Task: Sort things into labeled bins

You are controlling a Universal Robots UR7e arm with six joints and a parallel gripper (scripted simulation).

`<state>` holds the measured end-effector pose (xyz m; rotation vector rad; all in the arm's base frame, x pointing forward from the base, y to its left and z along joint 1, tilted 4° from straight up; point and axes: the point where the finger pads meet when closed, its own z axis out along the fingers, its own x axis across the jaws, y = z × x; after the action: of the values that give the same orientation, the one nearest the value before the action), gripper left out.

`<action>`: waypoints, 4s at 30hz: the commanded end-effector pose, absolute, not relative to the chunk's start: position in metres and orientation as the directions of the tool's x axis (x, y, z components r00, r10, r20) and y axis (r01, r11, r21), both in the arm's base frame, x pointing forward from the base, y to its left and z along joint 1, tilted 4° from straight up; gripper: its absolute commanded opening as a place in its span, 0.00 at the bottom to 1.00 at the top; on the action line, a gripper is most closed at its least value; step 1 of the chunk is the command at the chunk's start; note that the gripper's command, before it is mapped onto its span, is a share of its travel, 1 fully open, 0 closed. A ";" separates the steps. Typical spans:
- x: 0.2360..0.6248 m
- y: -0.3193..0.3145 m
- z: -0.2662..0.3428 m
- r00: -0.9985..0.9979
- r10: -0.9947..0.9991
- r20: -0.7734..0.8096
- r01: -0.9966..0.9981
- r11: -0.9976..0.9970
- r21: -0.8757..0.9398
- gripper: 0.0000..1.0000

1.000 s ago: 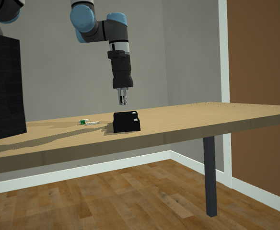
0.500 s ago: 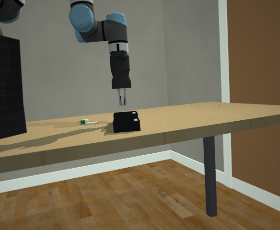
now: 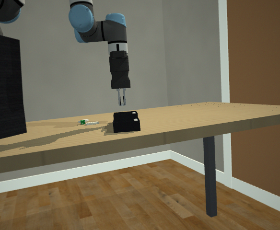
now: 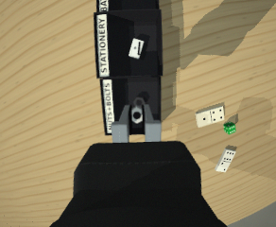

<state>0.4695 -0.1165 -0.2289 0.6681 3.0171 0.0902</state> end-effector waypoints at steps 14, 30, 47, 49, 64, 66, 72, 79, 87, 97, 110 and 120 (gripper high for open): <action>0.473 -0.115 -0.250 -0.907 0.420 -0.040 0.417 0.906 0.068 0.34; 0.474 -0.114 -0.271 -0.906 0.420 -0.040 0.417 0.906 0.068 0.34; 0.474 -0.115 -0.271 -0.906 0.421 -0.038 0.418 0.906 0.068 0.64; 0.474 -0.115 -0.271 -0.906 0.421 -0.038 0.418 0.906 0.068 0.64; 0.474 -0.115 -0.267 -0.906 0.421 -0.039 0.418 0.906 0.068 0.64; 0.472 -0.115 -0.265 -0.906 0.421 -0.036 0.418 0.906 0.068 0.64; 0.472 -0.115 -0.260 -0.906 0.421 -0.036 0.418 0.906 0.068 0.64; 0.471 -0.116 -0.250 -0.906 0.422 -0.036 0.419 0.905 0.068 0.64; 0.471 -0.116 -0.242 -0.906 0.422 -0.036 0.419 0.906 0.068 0.64; 0.470 -0.117 -0.228 -0.906 0.422 -0.036 0.419 0.906 0.068 0.64; 0.469 -0.116 -0.228 -0.906 0.422 -0.037 0.419 0.905 0.068 0.64; 0.467 -0.118 -0.204 -0.906 0.422 -0.036 0.419 0.905 0.068 1.00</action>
<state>0.4688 -0.1167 -0.2184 0.6646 3.0180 0.0904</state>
